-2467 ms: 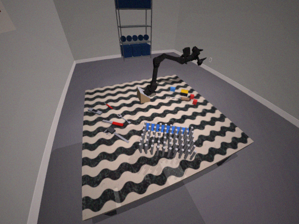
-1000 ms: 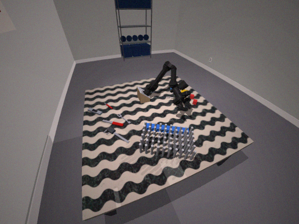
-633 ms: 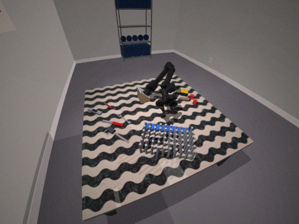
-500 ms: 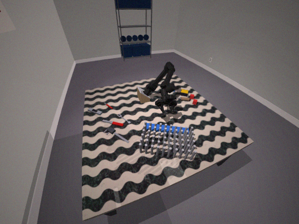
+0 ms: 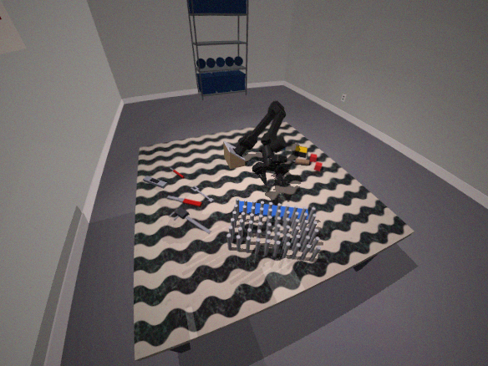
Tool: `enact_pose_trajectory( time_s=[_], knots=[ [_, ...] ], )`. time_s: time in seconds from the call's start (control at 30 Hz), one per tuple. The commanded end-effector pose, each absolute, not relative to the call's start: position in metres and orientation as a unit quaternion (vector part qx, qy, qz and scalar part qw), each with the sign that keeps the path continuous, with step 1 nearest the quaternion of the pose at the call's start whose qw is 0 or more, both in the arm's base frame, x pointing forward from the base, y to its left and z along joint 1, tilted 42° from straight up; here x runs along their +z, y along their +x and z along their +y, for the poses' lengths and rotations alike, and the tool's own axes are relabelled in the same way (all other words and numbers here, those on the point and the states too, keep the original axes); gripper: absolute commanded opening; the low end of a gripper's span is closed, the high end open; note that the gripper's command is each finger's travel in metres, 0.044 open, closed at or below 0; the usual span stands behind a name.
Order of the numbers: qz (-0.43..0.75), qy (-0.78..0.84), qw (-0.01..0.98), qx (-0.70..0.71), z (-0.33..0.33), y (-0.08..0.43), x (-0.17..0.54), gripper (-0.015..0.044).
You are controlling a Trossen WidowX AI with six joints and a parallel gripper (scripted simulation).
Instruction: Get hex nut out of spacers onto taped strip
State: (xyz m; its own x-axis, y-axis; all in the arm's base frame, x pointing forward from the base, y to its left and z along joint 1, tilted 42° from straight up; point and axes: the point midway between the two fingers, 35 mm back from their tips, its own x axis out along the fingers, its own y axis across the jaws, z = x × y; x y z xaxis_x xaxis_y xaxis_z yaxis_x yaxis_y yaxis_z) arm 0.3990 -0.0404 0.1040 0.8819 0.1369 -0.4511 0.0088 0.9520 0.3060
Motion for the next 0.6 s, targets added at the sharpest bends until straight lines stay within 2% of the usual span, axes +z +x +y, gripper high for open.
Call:
enact_pose_trajectory(
  time_s=[0.0, 0.4, 0.57],
  knots=[
    [0.241, 0.150, 0.958, 0.036, -0.040, 0.399, 0.104, 0.0440],
    [0.242, 0.149, 0.958, 0.037, -0.039, 0.399, 0.104, 0.0440],
    [0.265, 0.117, 0.952, 0.100, 0.007, 0.405, 0.121, 0.0440]
  ],
)
